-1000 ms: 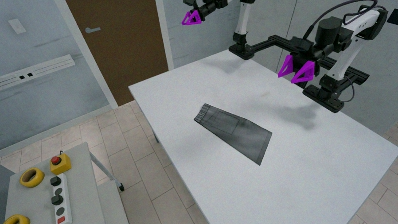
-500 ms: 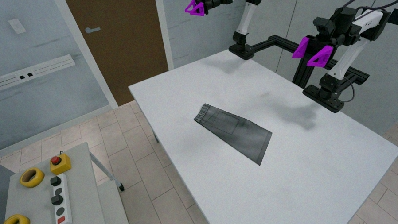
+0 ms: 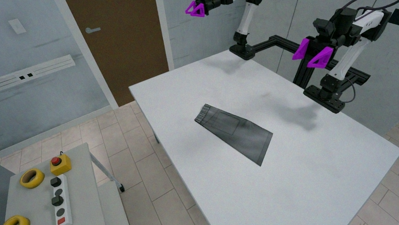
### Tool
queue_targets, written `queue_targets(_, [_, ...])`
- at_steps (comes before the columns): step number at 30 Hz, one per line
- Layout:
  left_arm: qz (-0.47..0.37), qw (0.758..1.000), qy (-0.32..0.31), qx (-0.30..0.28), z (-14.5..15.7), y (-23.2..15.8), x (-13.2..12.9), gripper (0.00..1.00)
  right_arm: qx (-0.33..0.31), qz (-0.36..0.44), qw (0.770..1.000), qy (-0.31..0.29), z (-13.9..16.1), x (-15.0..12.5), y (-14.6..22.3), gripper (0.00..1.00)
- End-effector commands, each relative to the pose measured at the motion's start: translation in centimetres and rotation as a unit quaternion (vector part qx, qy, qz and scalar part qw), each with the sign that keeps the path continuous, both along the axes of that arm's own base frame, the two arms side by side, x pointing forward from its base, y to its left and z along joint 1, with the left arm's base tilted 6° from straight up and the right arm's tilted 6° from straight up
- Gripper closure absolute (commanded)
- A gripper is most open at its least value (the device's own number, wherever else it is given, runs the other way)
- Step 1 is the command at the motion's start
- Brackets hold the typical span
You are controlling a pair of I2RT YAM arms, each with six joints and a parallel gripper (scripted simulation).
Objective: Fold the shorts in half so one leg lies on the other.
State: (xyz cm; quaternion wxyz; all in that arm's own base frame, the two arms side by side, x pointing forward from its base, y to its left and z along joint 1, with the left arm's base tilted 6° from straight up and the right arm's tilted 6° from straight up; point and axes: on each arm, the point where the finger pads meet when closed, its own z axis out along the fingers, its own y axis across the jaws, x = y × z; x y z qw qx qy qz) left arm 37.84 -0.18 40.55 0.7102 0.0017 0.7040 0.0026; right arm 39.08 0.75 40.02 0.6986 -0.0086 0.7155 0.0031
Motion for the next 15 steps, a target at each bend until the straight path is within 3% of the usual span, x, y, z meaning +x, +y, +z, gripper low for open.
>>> queue_targets(1, [0.000, 1.000, -0.018, 0.003, 1.42, 0.07, -0.58, 0.46, 0.003, -0.002, 1.000, -0.026, 2.34, -0.44, 0.14, 0.46])
queue_targets(15, [-0.001, 1.000, -0.027, 0.003, 1.98, 0.02, -0.89, 0.46, 0.005, -0.002, 1.000, -0.030, 2.61, -0.62, 0.14, 0.46])
